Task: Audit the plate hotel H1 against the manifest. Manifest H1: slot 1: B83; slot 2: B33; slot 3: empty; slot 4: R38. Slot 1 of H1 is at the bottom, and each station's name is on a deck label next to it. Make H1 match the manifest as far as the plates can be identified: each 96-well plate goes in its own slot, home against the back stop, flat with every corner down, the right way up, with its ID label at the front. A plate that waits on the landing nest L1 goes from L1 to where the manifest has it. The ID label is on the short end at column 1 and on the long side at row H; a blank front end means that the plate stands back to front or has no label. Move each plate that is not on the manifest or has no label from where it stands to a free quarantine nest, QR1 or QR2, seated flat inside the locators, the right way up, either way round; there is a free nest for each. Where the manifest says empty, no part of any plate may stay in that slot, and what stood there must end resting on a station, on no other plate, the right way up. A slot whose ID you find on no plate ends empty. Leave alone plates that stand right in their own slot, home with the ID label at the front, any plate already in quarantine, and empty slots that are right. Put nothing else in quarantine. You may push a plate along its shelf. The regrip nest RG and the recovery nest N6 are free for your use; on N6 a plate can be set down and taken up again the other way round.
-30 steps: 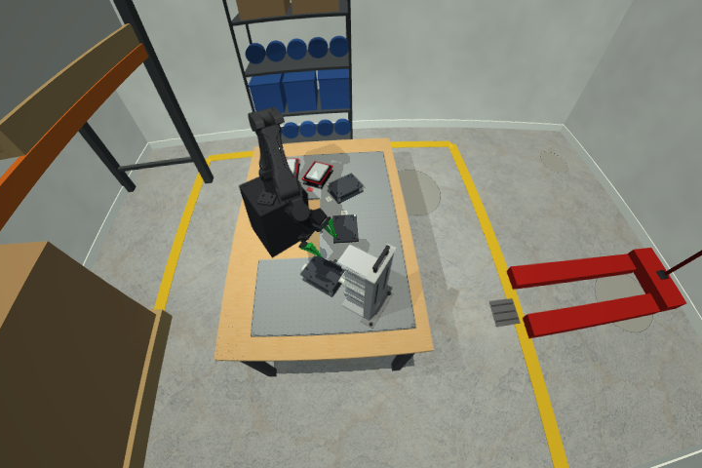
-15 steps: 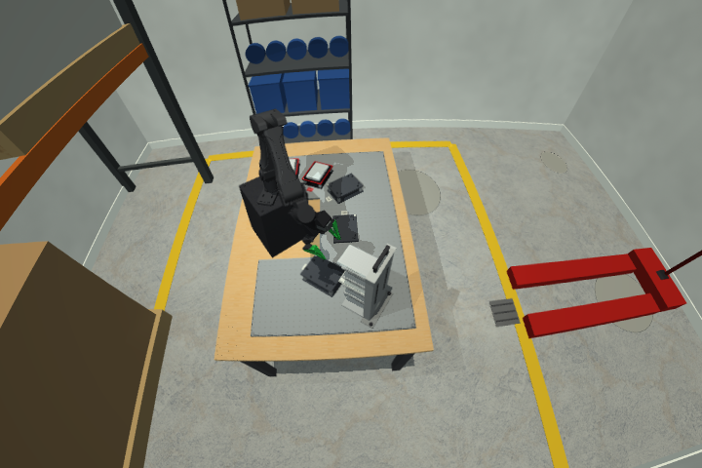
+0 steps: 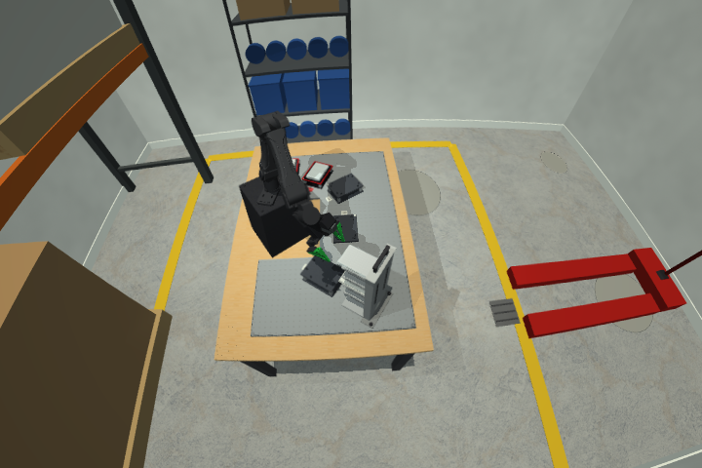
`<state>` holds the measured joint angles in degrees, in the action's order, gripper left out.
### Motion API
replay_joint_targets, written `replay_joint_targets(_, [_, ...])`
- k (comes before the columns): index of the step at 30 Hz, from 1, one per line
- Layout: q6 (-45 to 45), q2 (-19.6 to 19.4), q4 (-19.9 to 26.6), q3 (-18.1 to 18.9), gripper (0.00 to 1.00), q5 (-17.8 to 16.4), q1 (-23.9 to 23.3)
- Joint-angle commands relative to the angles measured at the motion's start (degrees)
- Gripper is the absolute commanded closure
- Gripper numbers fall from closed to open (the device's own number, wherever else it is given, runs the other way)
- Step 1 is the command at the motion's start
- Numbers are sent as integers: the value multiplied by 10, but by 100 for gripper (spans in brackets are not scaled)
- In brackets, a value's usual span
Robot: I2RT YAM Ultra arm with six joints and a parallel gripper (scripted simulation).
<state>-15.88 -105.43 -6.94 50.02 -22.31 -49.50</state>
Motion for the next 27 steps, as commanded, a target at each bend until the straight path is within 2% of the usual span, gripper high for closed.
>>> replay_joint_targets(1, [7, -3, 3, 26, 0, 3, 7])
replay_joint_targets(5, [8, -9, 3, 32, 0, 4, 9])
replay_joint_targets(6, [9, 1, 3, 37, 0, 3, 6])
replay_joint_targets(8, [11, -17, 3, 41, 0, 6, 12])
replay_joint_targets(20, [20, -41, 13, 78, 0, 14, 23])
replay_joint_targets(22, [20, -41, 13, 78, 0, 14, 23])
replay_joint_targets(23, [19, -27, 14, 83, 0, 13, 20])
replay_joint_targets(25, [22, -48, 12, 87, 0, 16, 26])
replay_joint_targets(27, [23, -53, 19, 93, 0, 17, 28])
